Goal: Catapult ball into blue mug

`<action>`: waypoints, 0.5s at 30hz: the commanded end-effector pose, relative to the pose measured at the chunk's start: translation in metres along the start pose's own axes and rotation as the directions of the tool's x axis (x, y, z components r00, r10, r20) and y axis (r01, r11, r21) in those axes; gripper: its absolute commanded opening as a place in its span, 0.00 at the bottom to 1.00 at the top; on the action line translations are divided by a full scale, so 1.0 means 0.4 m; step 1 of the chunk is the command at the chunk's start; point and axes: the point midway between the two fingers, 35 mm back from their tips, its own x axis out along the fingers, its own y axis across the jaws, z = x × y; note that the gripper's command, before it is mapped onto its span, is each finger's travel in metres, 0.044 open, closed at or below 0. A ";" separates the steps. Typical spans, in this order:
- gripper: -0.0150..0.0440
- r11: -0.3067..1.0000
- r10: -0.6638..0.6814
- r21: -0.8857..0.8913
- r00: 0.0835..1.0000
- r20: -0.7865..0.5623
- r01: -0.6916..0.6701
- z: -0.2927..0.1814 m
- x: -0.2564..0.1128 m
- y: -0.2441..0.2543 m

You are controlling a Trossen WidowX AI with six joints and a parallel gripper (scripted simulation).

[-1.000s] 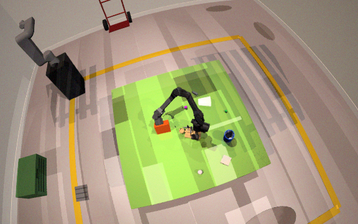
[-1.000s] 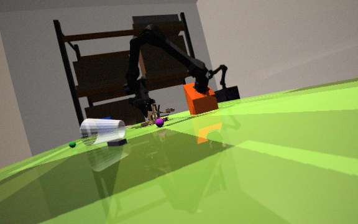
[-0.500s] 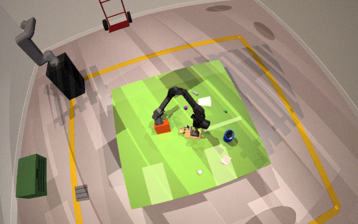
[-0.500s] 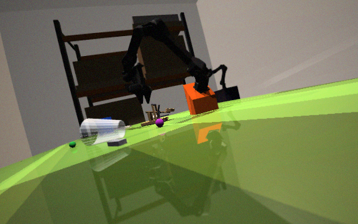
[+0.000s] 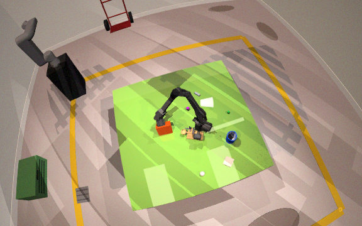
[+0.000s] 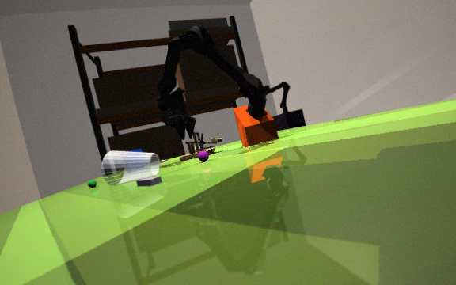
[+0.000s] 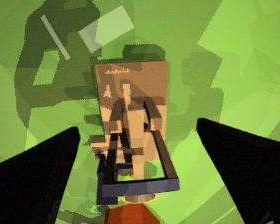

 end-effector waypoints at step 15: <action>1.00 1.000 0.007 0.004 1.000 0.000 -0.007 0.001 0.073 0.003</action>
